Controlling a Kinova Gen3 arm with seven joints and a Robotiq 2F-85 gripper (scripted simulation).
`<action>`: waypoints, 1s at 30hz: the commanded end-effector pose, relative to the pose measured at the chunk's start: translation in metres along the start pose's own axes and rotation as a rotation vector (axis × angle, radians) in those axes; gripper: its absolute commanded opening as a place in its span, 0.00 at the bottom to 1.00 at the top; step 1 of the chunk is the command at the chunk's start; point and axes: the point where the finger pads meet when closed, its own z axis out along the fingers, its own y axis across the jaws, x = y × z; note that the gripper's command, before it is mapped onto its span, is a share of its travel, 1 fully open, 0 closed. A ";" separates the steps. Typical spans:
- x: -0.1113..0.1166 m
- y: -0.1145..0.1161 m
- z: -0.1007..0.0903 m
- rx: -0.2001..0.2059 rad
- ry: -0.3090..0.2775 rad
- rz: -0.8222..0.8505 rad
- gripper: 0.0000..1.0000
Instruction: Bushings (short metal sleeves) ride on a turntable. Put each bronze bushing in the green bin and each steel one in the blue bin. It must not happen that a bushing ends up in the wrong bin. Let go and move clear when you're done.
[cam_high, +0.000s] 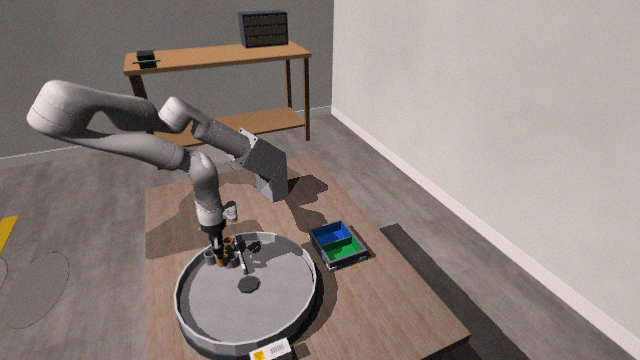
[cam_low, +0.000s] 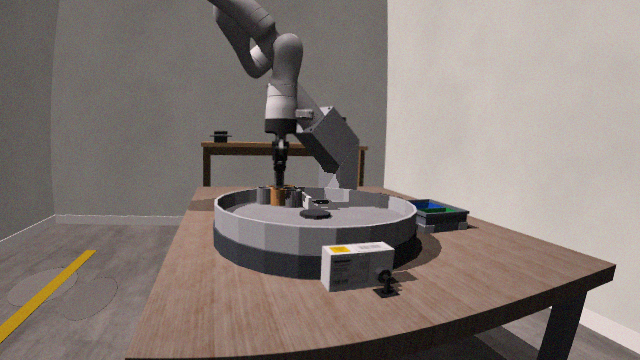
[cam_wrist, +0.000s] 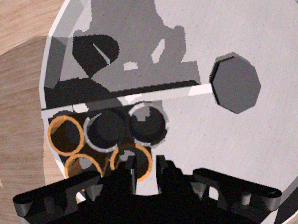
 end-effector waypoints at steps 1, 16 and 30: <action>0.000 0.000 0.000 0.001 0.000 -0.001 0.18; 0.000 0.000 0.010 0.001 0.000 -0.001 0.18; 0.000 0.000 0.020 0.001 0.000 -0.001 0.18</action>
